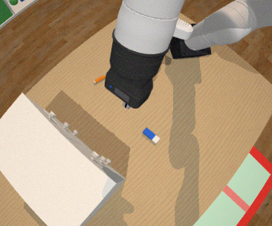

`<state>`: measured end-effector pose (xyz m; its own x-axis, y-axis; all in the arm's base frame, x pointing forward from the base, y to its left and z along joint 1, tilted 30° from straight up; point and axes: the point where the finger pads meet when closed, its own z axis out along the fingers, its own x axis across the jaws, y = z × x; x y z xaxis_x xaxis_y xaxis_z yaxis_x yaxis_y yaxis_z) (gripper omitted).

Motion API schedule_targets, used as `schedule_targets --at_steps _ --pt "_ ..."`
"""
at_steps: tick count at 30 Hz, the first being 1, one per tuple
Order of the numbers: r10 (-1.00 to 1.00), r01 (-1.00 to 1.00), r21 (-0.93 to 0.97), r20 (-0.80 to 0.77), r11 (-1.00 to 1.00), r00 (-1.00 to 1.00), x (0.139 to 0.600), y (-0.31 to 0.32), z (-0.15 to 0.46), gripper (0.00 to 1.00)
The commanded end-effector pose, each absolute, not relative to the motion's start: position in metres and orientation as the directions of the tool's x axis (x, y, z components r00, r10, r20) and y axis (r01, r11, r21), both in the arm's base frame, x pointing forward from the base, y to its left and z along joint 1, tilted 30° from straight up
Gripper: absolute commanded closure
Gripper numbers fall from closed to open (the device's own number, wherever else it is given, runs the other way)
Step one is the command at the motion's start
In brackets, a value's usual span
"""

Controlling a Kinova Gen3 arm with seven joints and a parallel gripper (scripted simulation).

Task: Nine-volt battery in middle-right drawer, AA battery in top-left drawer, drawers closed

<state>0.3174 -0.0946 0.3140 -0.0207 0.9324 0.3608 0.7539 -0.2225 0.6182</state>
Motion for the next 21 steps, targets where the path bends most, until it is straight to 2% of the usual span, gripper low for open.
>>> schedule_targets --at_steps 1,21 --pt "0.929 0.748 0.621 0.37 -0.234 -0.017 0.317 -0.09 0.308 1.0" --pt "0.929 0.618 0.735 0.37 -0.281 -0.017 0.347 -0.082 0.29 1.0"
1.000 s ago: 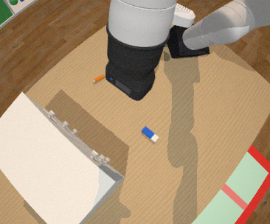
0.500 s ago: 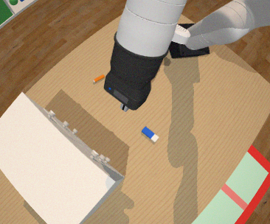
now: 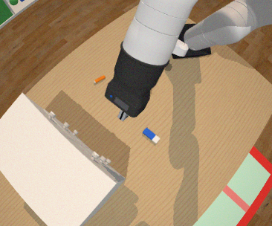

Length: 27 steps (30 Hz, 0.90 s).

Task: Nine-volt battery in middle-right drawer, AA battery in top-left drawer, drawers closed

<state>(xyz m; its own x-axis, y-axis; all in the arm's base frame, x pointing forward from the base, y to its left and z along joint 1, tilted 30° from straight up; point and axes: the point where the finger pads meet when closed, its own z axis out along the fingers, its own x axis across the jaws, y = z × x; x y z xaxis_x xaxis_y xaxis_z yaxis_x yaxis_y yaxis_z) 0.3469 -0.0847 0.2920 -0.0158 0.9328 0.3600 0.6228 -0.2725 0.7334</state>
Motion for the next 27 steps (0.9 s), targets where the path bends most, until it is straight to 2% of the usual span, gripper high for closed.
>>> schedule_targets --at_steps 1,27 --pt "0.929 0.613 0.738 0.37 -0.283 -0.017 0.3482 -0.0822 0.2893 1.0" --pt "0.929 0.565 0.77 0.37 -0.297 -0.016 0.3578 -0.0797 0.283 1.0"
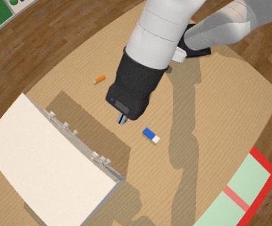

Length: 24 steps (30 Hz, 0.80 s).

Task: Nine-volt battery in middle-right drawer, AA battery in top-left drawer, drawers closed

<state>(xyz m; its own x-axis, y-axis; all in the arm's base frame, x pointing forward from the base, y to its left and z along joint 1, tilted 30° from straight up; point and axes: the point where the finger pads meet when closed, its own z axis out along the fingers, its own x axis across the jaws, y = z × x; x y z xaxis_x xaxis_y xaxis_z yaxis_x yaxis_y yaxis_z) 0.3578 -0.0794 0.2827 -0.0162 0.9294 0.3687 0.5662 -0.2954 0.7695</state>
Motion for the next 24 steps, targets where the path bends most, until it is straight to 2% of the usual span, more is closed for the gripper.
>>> schedule_targets --at_steps 1,2,24 --pt "0.929 0.565 0.77 0.37 -0.297 -0.016 0.3578 -0.0797 0.283 1.0" --pt "0.929 0.565 0.77 0.37 -0.297 -0.016 0.3578 -0.0797 0.283 0.33" --pt "0.929 0.565 0.77 0.37 -0.297 -0.016 0.3579 -0.0797 0.283 0.33"
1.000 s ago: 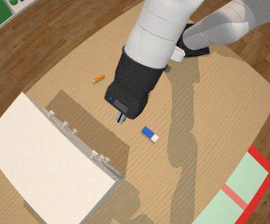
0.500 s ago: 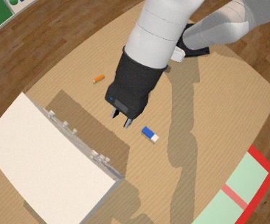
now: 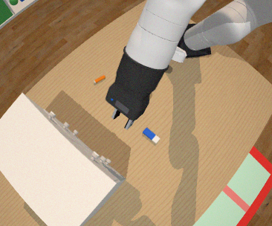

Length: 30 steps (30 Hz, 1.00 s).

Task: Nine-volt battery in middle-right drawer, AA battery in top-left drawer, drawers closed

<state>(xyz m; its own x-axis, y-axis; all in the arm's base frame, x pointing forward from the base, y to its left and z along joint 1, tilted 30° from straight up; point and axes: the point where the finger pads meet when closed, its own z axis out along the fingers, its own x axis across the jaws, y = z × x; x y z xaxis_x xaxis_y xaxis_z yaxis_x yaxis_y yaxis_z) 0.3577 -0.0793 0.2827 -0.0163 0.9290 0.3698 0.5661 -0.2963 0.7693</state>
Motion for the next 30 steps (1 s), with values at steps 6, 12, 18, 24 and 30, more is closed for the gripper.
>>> schedule_targets --at_steps 6,12,18,24,30 --pt "0.929 0.565 0.77 0.37 -0.297 -0.016 0.362 -0.08 0.283 0.33" --pt "0.929 0.565 0.77 0.37 -0.297 -0.016 0.375 -0.08 0.284 0.33" --pt "0.929 0.565 0.77 0.37 -0.297 -0.016 0.388 -0.08 0.285 0.33" --pt "0.929 0.565 0.77 0.37 -0.297 -0.016 0.407 -0.08 0.286 0.33" --pt "0.929 0.565 0.77 0.37 -0.297 -0.016 0.421 -0.08 0.287 0.33"
